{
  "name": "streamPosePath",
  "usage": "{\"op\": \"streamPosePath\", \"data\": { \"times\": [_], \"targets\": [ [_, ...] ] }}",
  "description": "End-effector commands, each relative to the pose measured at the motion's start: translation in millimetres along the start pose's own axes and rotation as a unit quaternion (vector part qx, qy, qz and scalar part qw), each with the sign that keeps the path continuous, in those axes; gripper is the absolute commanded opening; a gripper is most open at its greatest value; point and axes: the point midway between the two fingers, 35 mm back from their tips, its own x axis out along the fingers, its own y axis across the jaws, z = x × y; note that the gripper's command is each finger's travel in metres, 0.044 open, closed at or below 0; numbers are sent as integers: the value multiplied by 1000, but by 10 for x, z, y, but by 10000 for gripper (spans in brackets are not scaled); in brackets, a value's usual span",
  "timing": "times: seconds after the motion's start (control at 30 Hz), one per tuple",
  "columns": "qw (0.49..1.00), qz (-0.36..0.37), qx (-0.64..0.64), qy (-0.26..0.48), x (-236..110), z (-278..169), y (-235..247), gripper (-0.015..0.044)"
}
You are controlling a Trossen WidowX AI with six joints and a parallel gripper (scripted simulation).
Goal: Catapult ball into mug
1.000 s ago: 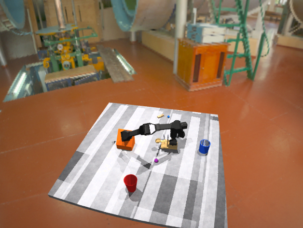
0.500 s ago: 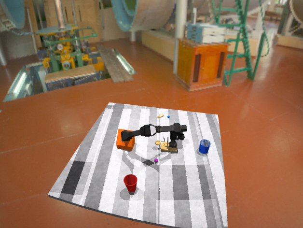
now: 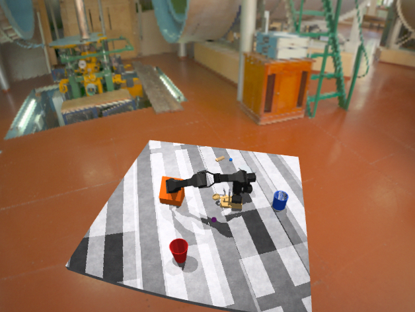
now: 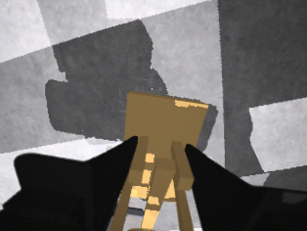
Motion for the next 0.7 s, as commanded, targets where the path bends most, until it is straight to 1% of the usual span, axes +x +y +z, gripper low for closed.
{"op": "streamPosePath", "data": {
  "times": [0.0,0.4,0.43,0.5,0.6,0.67],
  "targets": [
    [1000,0,1,-1,-5,3,-1,53],
    [1000,0,1,-1,-31,7,1,368],
    [1000,1,1,-1,-110,17,5,394],
    [1000,2,0,-1,-413,37,17,440],
    [1000,3,0,0,-895,9,15,440],
    [1000,2,0,0,-1004,-8,10,440]
  ]
}}
